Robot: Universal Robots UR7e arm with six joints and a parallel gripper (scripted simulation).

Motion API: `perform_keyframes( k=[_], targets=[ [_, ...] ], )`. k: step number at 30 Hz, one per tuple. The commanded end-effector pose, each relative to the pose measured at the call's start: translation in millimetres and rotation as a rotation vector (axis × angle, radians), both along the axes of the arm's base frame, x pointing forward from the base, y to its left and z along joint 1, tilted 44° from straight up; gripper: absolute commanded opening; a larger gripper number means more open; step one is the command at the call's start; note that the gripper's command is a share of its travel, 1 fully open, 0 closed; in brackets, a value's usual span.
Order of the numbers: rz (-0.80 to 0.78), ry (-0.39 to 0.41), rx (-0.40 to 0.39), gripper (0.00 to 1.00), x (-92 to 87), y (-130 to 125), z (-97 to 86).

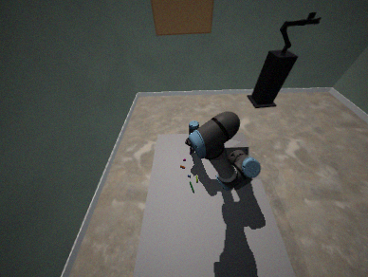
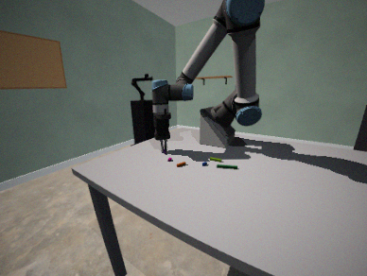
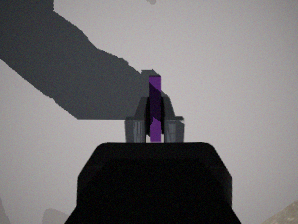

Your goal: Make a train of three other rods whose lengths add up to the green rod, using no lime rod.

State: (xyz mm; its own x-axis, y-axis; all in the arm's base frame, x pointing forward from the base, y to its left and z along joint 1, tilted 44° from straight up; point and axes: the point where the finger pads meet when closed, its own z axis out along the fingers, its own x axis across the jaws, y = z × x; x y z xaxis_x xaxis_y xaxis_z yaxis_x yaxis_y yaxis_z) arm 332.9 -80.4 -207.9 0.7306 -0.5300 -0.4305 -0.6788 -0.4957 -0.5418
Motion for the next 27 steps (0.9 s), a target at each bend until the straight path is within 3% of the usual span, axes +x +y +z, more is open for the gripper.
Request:
perform_keyframes(
  k=[1,11,22,27],
  targets=[
    [-0.001,-0.001,-0.001,0.24,0.2,-0.6,0.1],
    [-0.001,-0.001,-0.001,0.24,-0.5,-7.1,6.9],
    [-0.001,-0.001,-0.001,0.24,-5.3,-51.4,53.5],
    [-0.001,-0.001,-0.001,0.24,-6.4,-61.8,64.4]
  ],
)
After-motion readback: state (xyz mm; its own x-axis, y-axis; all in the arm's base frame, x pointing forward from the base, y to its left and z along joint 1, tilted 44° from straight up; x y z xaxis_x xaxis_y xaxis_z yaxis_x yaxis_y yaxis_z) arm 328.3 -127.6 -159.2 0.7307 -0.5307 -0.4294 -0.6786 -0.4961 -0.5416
